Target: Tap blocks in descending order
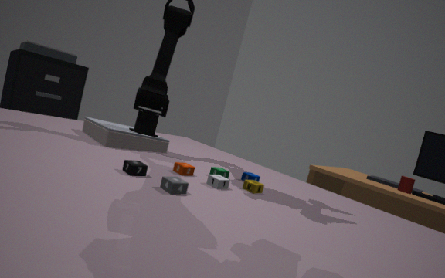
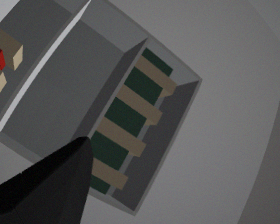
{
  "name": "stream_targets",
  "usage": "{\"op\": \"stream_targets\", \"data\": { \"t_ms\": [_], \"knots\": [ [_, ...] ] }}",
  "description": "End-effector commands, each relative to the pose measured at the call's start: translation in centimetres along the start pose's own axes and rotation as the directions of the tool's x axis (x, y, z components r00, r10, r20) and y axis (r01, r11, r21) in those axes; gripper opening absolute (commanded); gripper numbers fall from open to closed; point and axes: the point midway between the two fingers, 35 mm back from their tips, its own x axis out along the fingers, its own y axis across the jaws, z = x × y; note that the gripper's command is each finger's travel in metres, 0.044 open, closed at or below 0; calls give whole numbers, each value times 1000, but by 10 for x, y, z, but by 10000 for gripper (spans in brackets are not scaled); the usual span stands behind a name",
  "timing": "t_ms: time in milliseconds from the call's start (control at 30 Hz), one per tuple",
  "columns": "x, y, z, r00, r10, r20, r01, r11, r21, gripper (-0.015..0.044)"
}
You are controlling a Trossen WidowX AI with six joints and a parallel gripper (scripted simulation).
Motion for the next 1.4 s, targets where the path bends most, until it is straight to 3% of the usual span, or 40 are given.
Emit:
{"op": "stream_targets", "data": {
  "t_ms": [0,67,167,467,767,967,1167,1367],
  "knots": [
    [0,3,-1,1000,7,-9,-7,1000,28,400],
    [1,30,-9,994,78,-73,-57,966,252,400],
    [-4,96,-11,945,289,-151,-115,728,676,400],
    [-23,174,15,809,579,-98,-69,260,963,400],
    [-59,234,71,583,805,107,103,-204,974,400],
    [-92,257,119,379,873,307,273,-423,864,400],
    [-129,260,169,144,843,519,456,-522,721,400],
    [-170,243,214,-108,707,699,617,-504,605,400]
  ]
}}
